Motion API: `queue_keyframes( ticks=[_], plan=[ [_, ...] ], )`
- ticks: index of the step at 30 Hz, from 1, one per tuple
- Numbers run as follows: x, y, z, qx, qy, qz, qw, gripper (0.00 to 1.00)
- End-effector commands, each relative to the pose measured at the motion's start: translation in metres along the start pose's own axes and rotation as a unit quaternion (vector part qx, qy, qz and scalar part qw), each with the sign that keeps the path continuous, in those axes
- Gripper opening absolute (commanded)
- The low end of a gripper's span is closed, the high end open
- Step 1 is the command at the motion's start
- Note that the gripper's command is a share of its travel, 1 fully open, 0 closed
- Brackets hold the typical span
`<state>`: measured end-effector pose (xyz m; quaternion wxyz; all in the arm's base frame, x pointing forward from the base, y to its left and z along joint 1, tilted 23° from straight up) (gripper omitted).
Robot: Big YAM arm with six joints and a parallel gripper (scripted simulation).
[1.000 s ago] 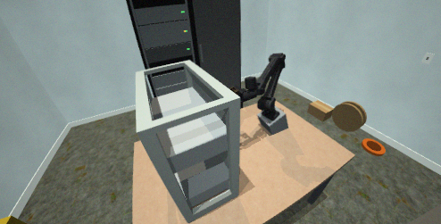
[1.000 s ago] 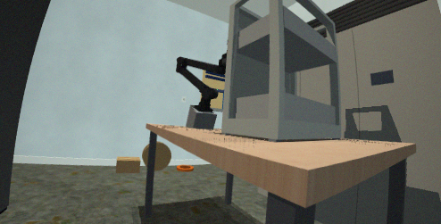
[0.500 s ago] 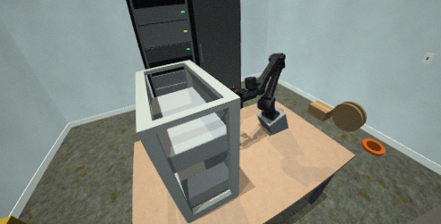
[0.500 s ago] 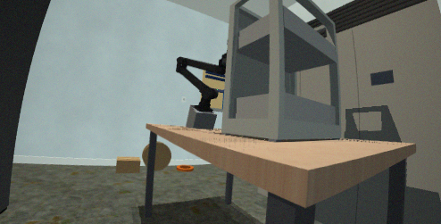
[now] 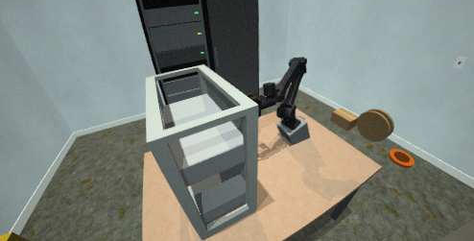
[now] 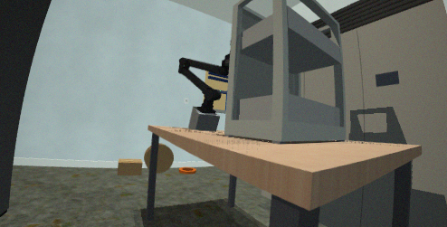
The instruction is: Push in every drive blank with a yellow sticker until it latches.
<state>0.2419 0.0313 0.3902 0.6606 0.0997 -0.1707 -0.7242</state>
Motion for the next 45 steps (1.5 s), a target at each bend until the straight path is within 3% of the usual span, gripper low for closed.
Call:
queue_keyframes(
  ticks=[1, 20, 26, 28, 29, 36, 40, 43, 45],
  plan=[
    [0.005, 0.006, 0.016, 0.013, -0.004, -0.01, 1.0, 1.0],
    [0.006, 0.005, 0.017, 0.011, -0.002, -0.008, 1.0, 1.0],
    [0.016, 0.006, 0.035, 0.028, 0.011, -0.011, 0.999, 1.0],
    [0.016, 0.006, 0.035, 0.028, 0.011, -0.011, 0.999, 1.0],
    [0.016, 0.01, 0.03, 0.019, 0.007, -0.009, 1.0, 1.0],
    [0.037, 0.005, 0.041, 0.031, 0.007, -0.01, 0.999, 1.0],
    [0.047, 0.007, 0.022, 0.01, 0.003, -0.006, 1.0, 1.0],
    [0.059, 0.006, 0.041, 0.028, 0.002, -0.007, 1.0, 1.0],
    [0.059, 0.006, 0.041, 0.028, 0.002, -0.007, 1.0, 1.0]
  ],
)
Point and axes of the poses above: the point where the finger pads meet when closed, its own y axis out along the fingers, its own z axis across the jaws, x = y × z, the point moved 4 cm from there along -y, back along the fingers, and after that the axes turned 3 degrees about -y, right-handed, at the moved point
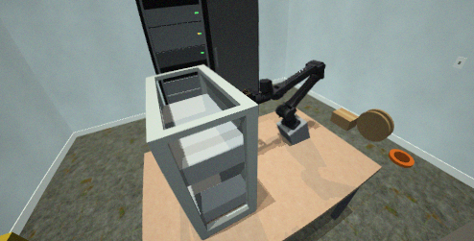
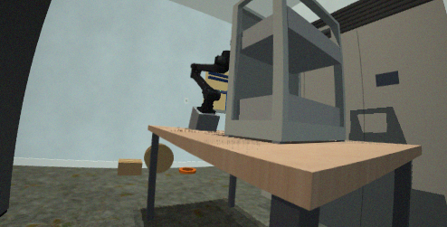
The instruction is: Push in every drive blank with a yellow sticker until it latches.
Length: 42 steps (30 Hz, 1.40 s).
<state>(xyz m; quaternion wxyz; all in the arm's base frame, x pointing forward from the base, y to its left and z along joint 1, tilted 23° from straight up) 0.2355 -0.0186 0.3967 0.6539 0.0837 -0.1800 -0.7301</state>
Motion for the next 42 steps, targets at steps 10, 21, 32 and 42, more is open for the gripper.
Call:
queue_keyframes(
  ticks=[10, 21, 32, 42],
  plan=[
    [0.036, 0.007, 0.037, 0.037, 0.014, 0.0, 0.999, 1.0],
    [0.043, 0.006, 0.028, 0.026, 0.016, 0.0, 1.0, 1.0],
    [0.044, 0.006, 0.029, 0.027, 0.015, -0.001, 1.0, 1.0],
    [0.044, 0.006, 0.029, 0.027, 0.015, -0.001, 1.0, 1.0]
  ],
)
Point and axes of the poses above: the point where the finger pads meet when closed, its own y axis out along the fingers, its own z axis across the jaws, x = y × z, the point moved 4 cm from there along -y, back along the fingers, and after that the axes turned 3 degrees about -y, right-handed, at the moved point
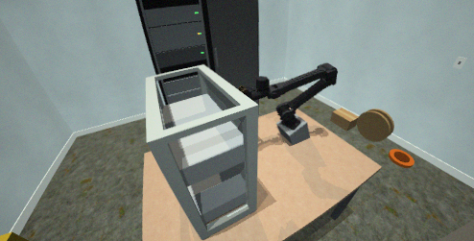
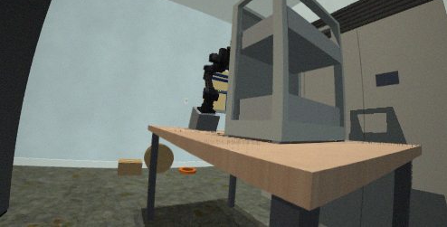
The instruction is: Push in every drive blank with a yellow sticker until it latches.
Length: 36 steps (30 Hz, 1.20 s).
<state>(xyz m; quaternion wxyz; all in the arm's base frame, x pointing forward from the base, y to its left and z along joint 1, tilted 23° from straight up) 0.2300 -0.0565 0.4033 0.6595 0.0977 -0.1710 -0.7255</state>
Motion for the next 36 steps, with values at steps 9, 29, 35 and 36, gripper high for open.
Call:
queue_keyframes(
  ticks=[9, 29, 35, 36],
  plan=[
    [0.004, 0.0058, 0.0267, 0.024, -0.002, -0.004, 1.0, 1.0],
    [0.004, 0.0058, 0.0267, 0.024, -0.002, -0.004, 1.0, 1.0],
    [0.004, 0.0058, 0.0267, 0.024, -0.002, -0.004, 1.0, 1.0],
    [0.004, 0.0058, 0.0267, 0.024, -0.002, -0.004, 1.0, 0.0]
  ],
)
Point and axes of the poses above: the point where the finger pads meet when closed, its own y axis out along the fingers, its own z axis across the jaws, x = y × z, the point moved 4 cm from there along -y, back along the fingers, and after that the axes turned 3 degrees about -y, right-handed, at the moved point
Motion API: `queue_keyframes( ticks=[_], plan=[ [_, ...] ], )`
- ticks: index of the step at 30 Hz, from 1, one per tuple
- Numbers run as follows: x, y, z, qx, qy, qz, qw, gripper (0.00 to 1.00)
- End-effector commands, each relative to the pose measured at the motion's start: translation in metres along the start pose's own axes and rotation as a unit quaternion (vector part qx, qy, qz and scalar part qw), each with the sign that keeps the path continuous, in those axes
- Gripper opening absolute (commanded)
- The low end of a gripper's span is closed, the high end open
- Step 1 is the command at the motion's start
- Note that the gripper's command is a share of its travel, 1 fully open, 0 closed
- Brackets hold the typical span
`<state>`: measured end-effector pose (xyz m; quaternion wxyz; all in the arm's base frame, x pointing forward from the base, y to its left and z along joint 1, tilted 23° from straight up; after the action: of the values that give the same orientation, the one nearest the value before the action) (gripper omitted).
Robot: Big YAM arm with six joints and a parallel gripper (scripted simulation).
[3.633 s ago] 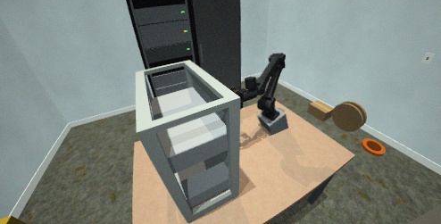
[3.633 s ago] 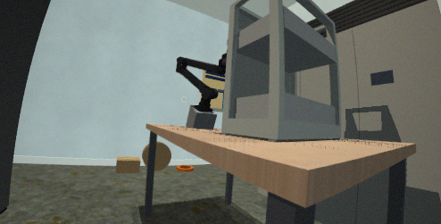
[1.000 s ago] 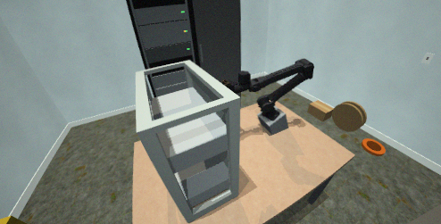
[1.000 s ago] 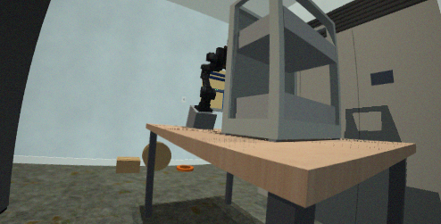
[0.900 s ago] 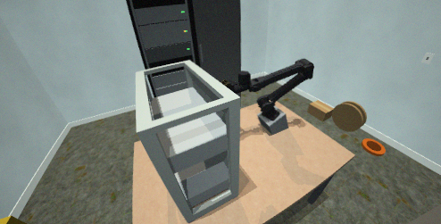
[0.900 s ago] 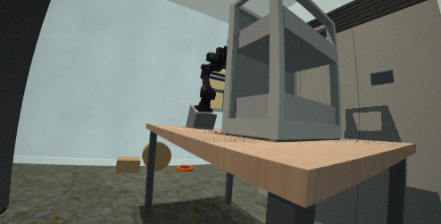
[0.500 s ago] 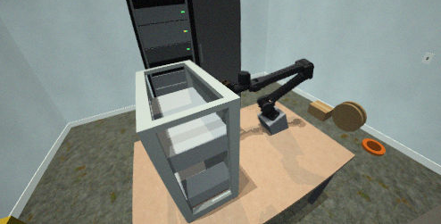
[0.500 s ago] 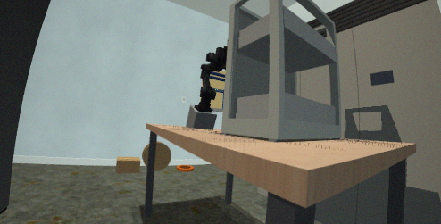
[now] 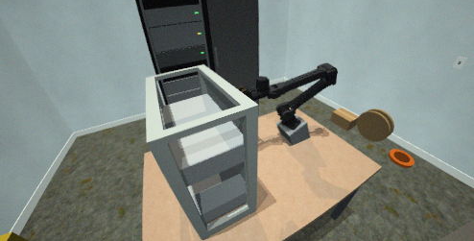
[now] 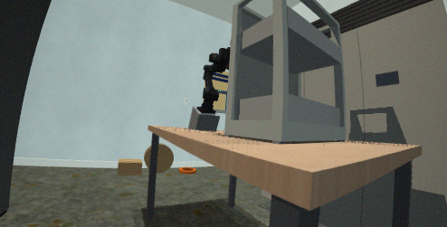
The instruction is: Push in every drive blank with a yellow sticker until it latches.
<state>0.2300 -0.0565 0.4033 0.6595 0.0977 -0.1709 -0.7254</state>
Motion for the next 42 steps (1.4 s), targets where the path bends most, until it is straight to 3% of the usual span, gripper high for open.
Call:
queue_keyframes(
  ticks=[1, 34, 42],
  plan=[
    [0.004, 0.006, 0.027, 0.024, -0.003, -0.004, 1.0, 0.0],
    [0.004, 0.006, 0.027, 0.024, -0.003, -0.004, 1.0, 0.0],
    [-0.005, -0.002, 0.002, 0.003, -0.002, 0.003, 1.0, 0.0]
  ],
)
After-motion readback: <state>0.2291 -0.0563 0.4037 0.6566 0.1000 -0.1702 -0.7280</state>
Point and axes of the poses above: the point where the finger pads meet when closed, its own y axis out along the fingers, its own z axis across the jaws, x = y × z, the point moved 4 cm from there along -y, back along the fingers, and after that the axes turned 3 degrees about -y, right-handed, at the moved point
